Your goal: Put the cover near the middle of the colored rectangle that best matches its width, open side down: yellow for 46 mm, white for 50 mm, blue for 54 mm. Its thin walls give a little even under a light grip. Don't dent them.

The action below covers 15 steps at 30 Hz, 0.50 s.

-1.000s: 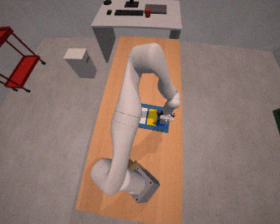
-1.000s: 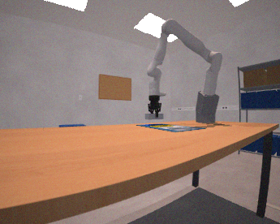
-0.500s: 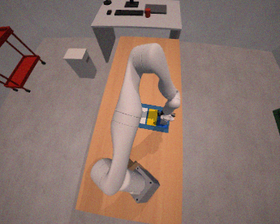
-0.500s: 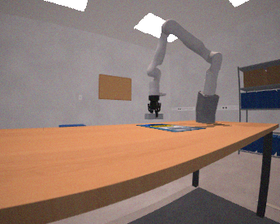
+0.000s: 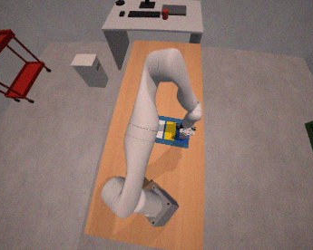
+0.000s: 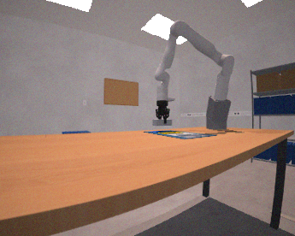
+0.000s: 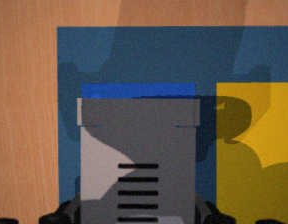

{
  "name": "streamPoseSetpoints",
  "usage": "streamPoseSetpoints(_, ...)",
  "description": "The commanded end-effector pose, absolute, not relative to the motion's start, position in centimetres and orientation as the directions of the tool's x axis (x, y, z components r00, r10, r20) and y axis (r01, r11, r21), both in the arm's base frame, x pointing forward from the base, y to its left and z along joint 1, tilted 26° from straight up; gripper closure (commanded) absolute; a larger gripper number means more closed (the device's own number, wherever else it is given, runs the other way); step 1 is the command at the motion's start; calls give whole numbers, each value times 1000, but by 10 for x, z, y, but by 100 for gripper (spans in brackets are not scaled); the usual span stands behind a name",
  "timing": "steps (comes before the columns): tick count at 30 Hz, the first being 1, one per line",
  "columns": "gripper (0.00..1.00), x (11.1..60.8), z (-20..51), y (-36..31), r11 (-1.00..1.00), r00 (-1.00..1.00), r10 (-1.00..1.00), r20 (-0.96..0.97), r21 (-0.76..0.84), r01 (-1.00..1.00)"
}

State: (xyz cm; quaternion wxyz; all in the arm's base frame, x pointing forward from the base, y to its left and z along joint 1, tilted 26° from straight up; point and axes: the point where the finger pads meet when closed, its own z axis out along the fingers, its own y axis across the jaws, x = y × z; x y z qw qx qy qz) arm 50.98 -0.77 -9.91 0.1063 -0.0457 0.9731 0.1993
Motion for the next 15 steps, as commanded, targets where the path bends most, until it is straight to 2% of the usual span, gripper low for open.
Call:
streamPoseSetpoints(1, 100, 510, -100, -8, 915, -972, -57, -228, 379, -143)
streamPoseSetpoints(15, 100, 514, -114, -2, 914, -972, -57, -229, 379, -142)
